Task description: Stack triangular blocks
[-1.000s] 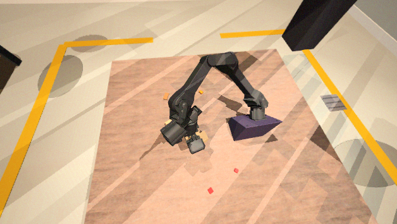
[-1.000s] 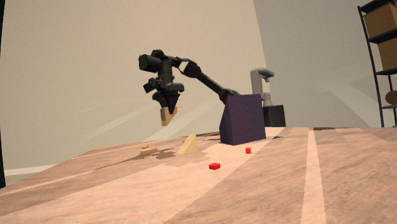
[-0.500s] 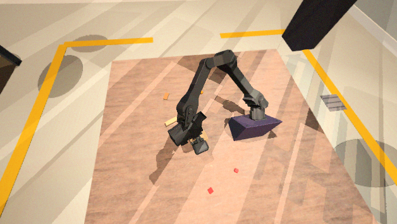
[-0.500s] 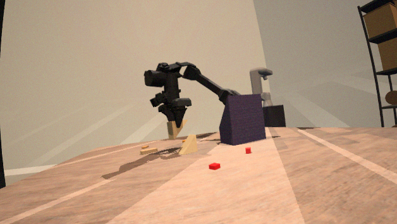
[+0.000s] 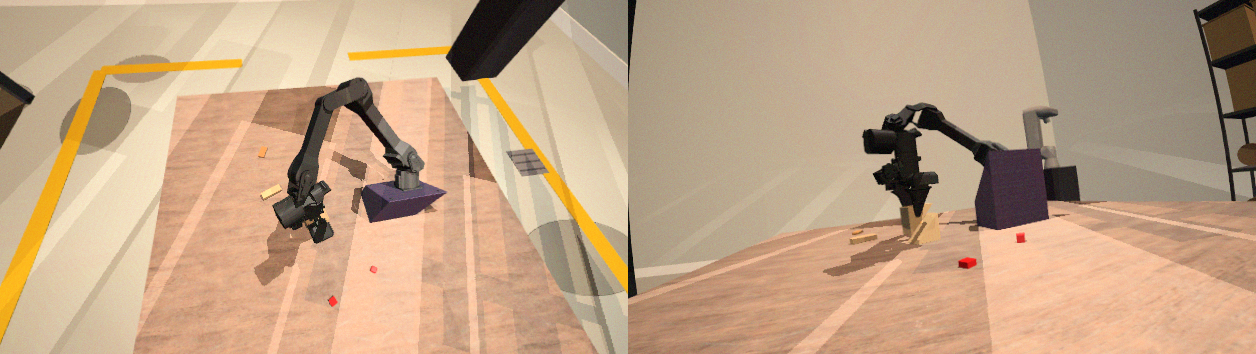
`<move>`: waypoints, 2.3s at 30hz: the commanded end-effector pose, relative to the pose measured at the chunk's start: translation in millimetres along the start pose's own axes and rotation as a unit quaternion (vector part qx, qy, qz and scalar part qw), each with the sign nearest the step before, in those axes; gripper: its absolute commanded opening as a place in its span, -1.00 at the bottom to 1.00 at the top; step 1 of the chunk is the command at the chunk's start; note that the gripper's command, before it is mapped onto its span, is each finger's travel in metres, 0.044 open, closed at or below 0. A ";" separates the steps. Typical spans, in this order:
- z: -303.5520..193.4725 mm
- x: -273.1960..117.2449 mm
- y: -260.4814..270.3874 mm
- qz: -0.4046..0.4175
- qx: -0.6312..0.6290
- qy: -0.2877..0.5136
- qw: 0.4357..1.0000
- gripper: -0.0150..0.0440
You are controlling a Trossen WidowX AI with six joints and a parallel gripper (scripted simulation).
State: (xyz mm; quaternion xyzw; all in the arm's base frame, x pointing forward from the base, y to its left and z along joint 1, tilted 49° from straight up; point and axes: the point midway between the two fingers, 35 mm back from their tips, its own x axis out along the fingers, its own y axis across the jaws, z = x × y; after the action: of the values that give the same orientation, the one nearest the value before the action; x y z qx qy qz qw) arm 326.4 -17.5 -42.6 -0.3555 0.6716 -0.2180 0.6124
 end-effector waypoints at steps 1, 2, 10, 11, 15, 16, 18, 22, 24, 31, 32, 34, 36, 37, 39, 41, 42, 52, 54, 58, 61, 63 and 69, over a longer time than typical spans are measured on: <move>-1.2 3.1 -0.6 -0.004 -0.001 -0.004 1.000 -0.49; -1.2 2.3 -0.7 -0.005 0.000 -0.006 1.000 -0.49; -0.5 2.3 0.0 -0.005 -0.001 -0.007 1.000 -0.49; -0.4 2.2 0.0 -0.005 0.000 -0.008 1.000 -0.49; -0.3 2.3 -0.3 -0.006 -0.001 -0.008 1.000 -0.49; -0.3 2.3 -0.3 -0.006 -0.001 -0.008 1.000 -0.49; -0.3 2.4 -0.5 -0.007 -0.002 -0.008 1.000 -0.49; -0.3 2.4 -0.5 -0.007 -0.002 -0.008 1.000 -0.49; -0.2 2.4 -0.7 -0.008 -0.002 -0.008 1.000 -0.49; -0.4 3.0 -0.8 -0.008 -0.002 -0.008 1.000 -0.49; -0.6 3.4 -0.8 -0.008 -0.002 -0.008 1.000 -0.49; -1.0 4.5 -0.8 -0.008 -0.002 -0.008 1.000 -0.49; -1.4 5.8 -0.8 -0.008 -0.002 -0.008 1.000 -0.49; -1.7 6.4 -0.8 -0.008 -0.002 -0.008 1.000 -0.49; -2.2 7.6 -0.8 -0.008 -0.002 -0.008 1.000 -0.49; -2.6 8.9 -0.8 -0.008 -0.002 -0.008 1.000 -0.49; -2.9 9.5 -0.8 -0.008 -0.002 -0.008 1.000 -0.49; -5.4 15.7 -0.9 -0.009 -0.003 -0.008 1.000 -0.49; -5.9 16.9 -0.9 -0.009 -0.003 -0.008 1.000 -0.49; -7.0 19.3 -1.0 -0.009 -0.003 -0.008 1.000 -0.49; -7.9 21.1 -1.0 -0.009 -0.003 -0.008 1.000 -0.49; -8.5 22.2 -1.1 -0.009 -0.003 -0.008 1.000 -0.49; -9.8 24.3 -1.1 -0.009 -0.003 -0.008 1.000 -0.49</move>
State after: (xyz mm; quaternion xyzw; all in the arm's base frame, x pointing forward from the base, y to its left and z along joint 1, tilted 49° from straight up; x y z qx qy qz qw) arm 318.2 -36.1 -56.3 -0.3615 0.6649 -0.2185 0.6160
